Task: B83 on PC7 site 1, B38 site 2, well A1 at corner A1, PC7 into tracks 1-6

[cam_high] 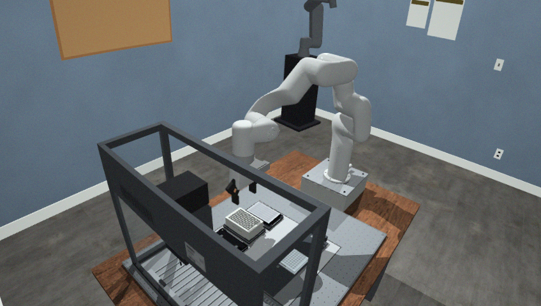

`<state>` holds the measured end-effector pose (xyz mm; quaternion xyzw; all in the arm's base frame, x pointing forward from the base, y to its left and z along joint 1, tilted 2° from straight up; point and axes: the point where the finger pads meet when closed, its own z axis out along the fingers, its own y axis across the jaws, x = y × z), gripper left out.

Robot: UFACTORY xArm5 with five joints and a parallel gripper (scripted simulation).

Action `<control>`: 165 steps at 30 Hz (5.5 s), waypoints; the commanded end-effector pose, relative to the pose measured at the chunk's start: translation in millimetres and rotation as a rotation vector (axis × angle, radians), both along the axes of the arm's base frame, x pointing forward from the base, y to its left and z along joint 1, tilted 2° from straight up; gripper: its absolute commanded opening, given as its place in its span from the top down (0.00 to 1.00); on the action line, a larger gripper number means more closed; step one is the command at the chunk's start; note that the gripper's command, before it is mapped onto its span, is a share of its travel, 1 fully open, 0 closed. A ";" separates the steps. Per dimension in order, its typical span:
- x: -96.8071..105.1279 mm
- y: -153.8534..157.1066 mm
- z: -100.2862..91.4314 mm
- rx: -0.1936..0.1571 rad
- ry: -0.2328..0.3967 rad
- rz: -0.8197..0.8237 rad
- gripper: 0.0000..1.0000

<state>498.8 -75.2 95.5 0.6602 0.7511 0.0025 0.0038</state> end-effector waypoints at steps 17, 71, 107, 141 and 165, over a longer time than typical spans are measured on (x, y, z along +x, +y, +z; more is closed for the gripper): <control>1.2 -1.0 -27.7 -0.026 0.001 0.000 0.00; 1.5 -2.4 -80.9 -0.026 0.001 0.000 0.00; 1.6 -3.0 -101.5 -0.026 0.001 0.000 0.00; 1.7 -3.6 -121.6 -0.026 0.001 0.000 0.00; 1.7 -3.7 -126.2 -0.026 0.001 0.000 0.00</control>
